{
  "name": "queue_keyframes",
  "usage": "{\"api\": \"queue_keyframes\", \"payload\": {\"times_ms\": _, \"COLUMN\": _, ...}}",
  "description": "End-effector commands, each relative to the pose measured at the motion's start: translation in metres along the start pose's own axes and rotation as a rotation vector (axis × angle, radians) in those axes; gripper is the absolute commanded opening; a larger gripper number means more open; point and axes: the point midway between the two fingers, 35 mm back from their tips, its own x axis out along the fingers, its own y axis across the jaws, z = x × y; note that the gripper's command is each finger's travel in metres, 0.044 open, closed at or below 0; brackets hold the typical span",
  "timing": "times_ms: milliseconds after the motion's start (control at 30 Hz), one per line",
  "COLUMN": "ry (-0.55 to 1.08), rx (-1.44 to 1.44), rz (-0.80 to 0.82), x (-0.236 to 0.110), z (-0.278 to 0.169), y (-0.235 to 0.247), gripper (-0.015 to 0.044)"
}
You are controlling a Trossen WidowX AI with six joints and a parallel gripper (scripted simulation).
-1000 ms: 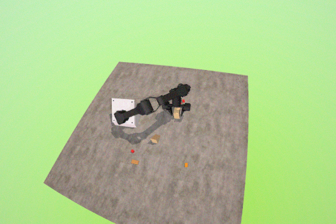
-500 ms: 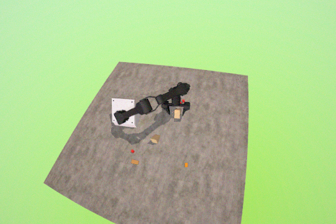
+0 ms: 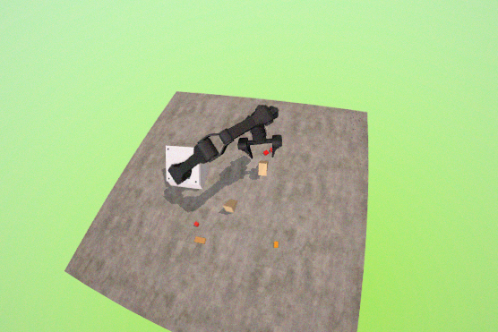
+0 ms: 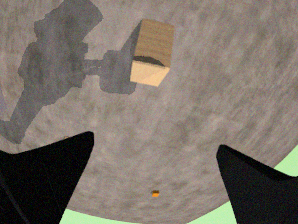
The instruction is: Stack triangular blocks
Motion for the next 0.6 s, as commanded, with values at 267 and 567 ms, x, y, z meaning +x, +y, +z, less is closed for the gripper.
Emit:
{"api": "queue_keyframes", "payload": {"times_ms": 267, "ry": 0.011, "rx": -0.003, "rz": 0.005, "x": 0.005, "z": 0.066, "y": 0.001, "gripper": 0.044}}
{"api": "queue_keyframes", "payload": {"times_ms": 567, "ry": 0.076, "rx": 0.095, "rz": 0.078, "x": 0.097, "z": 0.059, "y": 0.007, "gripper": 0.044}}
